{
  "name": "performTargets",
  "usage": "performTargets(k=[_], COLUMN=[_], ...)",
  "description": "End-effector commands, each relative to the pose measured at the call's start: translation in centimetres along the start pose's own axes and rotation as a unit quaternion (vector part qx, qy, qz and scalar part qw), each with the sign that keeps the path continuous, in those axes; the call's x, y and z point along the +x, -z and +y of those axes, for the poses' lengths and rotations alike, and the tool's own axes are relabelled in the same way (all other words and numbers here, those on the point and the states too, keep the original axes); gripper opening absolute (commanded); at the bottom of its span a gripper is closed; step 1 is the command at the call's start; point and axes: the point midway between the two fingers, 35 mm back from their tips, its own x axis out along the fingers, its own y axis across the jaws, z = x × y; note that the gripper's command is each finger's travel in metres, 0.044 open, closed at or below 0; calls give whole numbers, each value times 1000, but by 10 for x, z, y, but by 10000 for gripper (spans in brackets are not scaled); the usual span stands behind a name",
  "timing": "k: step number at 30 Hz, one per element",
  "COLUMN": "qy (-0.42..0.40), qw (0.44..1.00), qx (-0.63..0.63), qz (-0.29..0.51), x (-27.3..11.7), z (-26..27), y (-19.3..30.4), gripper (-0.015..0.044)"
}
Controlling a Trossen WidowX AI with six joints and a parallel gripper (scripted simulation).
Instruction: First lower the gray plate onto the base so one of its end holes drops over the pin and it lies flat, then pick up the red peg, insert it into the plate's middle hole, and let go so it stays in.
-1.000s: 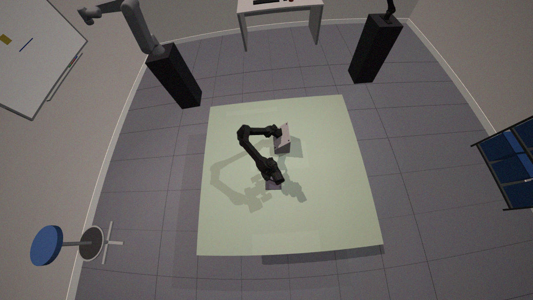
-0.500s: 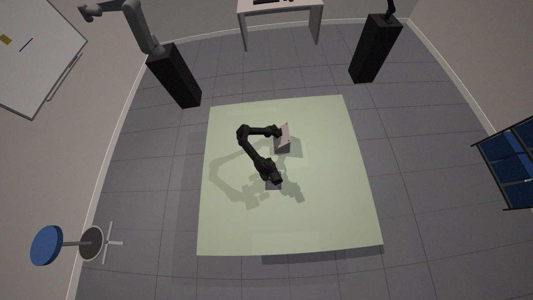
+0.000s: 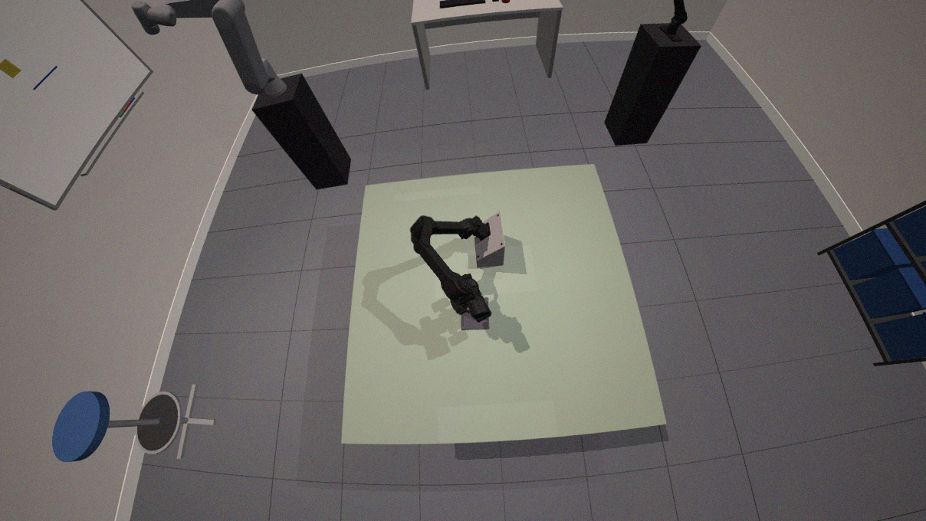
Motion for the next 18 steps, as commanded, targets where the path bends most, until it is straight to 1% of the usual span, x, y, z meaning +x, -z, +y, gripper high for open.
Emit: performTargets(k=[1,12,18], qy=[0,0,0], qw=[1000,1000,1000], qx=[0,-3,1], qz=[0,-2,0], x=[1,16,15], z=[0,2,2], y=[0,-2,-2], gripper=[0,0,0])
